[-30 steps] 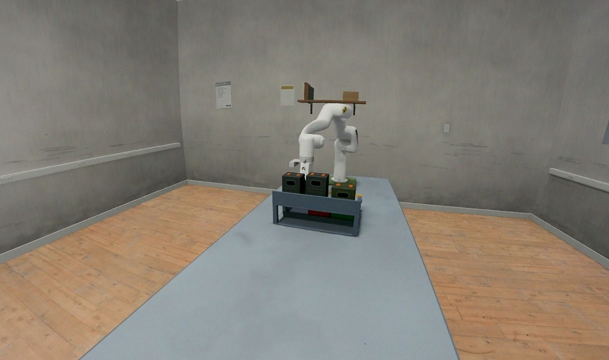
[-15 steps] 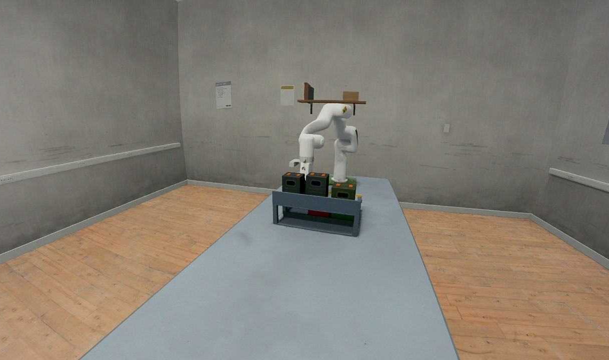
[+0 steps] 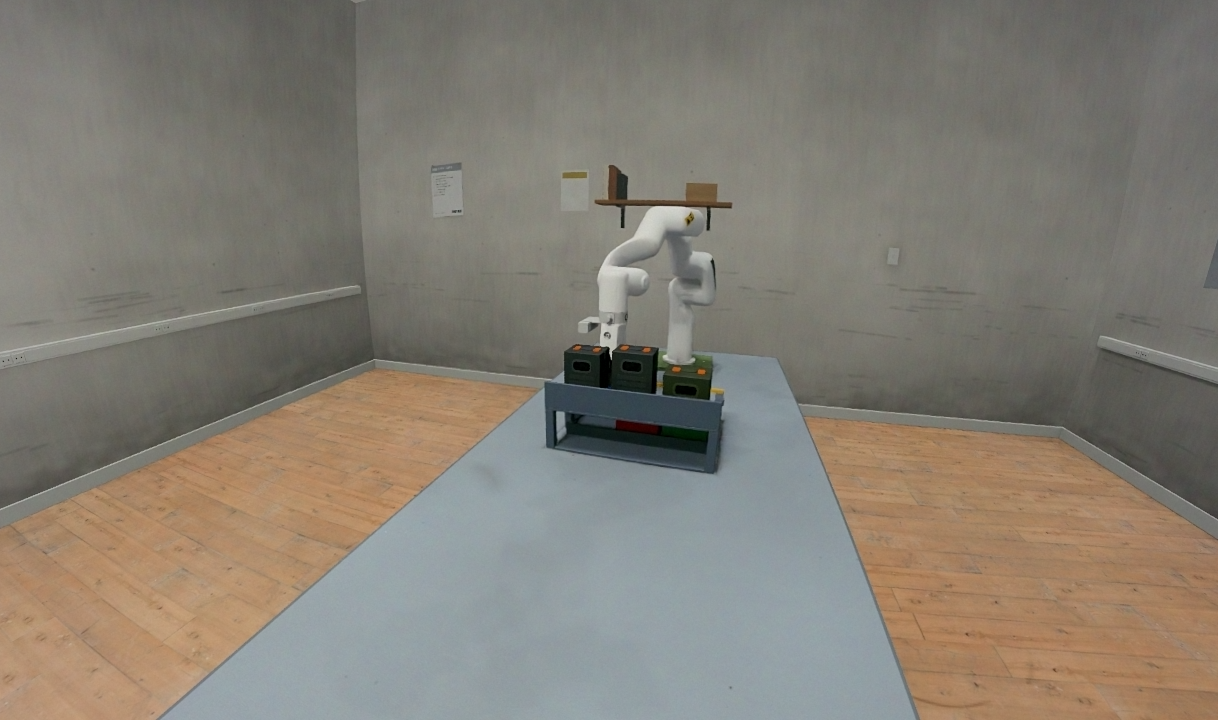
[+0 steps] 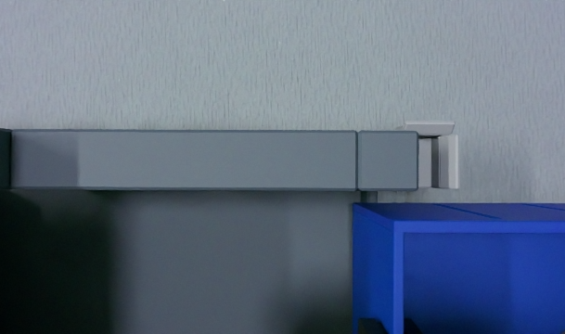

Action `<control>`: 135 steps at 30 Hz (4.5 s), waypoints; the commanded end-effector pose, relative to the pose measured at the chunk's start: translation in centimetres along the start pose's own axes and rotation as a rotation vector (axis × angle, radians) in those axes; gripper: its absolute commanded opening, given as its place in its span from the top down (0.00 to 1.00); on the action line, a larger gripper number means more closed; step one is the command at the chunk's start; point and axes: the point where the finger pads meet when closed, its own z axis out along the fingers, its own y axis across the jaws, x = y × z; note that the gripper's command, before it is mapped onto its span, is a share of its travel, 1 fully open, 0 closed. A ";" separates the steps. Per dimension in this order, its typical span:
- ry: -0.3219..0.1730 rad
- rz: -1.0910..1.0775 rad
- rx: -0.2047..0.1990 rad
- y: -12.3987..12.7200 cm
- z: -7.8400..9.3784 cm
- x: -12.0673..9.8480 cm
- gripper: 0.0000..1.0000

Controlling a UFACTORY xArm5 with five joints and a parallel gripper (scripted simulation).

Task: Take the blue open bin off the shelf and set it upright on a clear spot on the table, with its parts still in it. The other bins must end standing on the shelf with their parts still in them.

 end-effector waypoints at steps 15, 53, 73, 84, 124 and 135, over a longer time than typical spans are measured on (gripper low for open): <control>-0.009 0.000 0.007 0.4 -0.2 0.0 1.00; -0.009 0.000 0.006 2.5 -0.2 0.0 1.00; -0.009 0.000 0.006 3.6 -0.2 0.0 1.00; -0.009 0.000 0.006 4.1 -0.2 0.0 1.00; -0.009 0.000 0.006 4.6 0.6 0.0 1.00; -0.009 0.000 0.006 4.6 1.0 0.0 1.00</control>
